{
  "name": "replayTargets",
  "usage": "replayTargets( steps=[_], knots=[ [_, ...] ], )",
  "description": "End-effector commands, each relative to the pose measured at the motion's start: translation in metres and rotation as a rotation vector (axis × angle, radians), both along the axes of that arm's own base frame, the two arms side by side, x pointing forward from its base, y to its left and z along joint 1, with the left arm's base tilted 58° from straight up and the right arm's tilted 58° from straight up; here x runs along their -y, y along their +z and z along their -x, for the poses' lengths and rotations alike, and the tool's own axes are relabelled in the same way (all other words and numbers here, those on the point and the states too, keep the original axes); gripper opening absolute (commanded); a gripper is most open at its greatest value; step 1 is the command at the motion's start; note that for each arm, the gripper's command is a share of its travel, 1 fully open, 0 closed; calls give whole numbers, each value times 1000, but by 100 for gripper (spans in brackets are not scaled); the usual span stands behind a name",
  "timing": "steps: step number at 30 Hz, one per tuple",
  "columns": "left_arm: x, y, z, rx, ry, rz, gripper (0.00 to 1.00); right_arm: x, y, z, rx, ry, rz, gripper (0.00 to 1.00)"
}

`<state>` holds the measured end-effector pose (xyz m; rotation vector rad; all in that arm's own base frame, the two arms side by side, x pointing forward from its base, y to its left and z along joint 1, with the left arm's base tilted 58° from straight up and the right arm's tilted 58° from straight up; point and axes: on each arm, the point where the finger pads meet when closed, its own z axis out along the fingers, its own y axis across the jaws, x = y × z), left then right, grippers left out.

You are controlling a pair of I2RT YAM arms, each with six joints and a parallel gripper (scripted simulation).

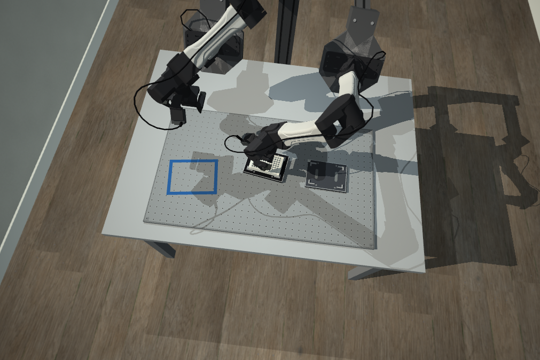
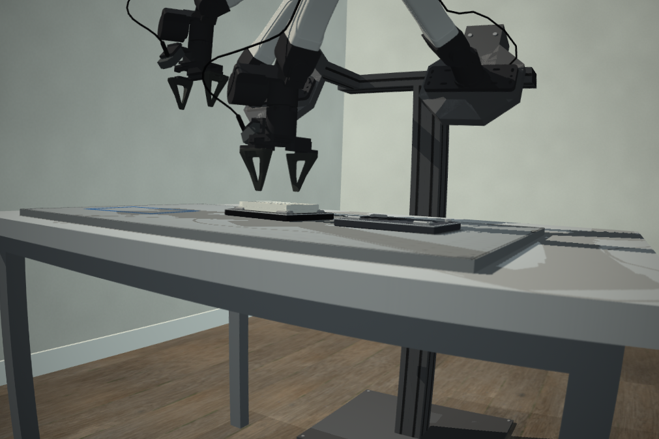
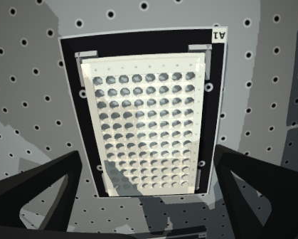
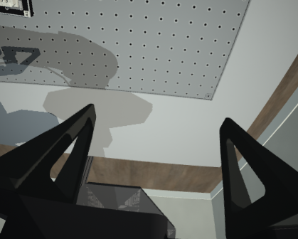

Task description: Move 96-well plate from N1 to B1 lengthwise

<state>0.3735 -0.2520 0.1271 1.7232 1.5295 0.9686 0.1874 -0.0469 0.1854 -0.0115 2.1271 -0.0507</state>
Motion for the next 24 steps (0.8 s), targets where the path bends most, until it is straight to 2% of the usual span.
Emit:
replayTargets(
  steps=[1,21,23,24],
  knots=[
    [2,12,15,8,-1,8,100,-1,0,1,-2,7,0,100],
    [5,43,53,18,-1,23,100,-1,0,1,-2,7,0,100],
    [5,43,53,18,-1,22,100,-1,0,1,-2,7,0,100],
    [0,32,48,1,16,-2,100,-1,0,1,-2,7,0,100]
  ],
)
